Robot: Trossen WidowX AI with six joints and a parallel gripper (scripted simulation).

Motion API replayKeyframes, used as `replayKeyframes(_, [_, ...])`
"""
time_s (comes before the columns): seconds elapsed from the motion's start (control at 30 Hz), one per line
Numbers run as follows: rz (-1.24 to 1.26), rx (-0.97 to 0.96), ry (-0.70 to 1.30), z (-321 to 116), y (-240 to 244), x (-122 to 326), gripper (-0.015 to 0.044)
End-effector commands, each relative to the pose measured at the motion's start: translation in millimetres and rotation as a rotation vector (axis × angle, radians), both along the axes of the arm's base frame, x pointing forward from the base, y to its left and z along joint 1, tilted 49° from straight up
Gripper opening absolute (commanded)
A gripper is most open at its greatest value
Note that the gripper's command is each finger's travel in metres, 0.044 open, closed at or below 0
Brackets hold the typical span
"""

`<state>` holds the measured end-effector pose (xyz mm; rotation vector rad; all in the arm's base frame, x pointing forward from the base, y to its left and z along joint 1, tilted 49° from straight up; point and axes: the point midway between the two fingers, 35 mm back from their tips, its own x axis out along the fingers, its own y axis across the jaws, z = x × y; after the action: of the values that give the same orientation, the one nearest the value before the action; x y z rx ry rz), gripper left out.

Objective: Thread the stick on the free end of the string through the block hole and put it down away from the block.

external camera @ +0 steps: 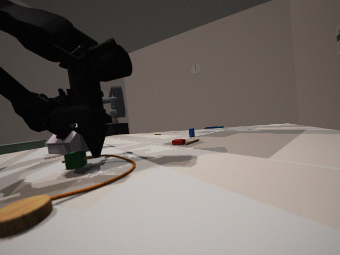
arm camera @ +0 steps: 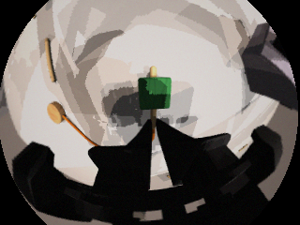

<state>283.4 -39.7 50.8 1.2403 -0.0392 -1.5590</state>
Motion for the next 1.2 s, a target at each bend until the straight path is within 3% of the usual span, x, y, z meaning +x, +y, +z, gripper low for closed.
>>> replayKeyframes(0.0, [0.001,-0.005,0.009,2,-4,-6,0.0])
replayKeyframes(0.33, [0.001,-0.005,0.009,5,-8,-11,0.0])
replayKeyframes(0.5, [-0.001,0.0,0.0,5,-6,-8,0.0122])
replayKeyframes(0.63, [-0.001,0.001,0.0,7,-4,-8,0.0122])
replayKeyframes(0.83, [-0.001,0.003,0.002,55,52,-16,0.0122])
replayKeyframes(1.17, [0.02,-0.002,0.016,54,51,-16,0.0122])
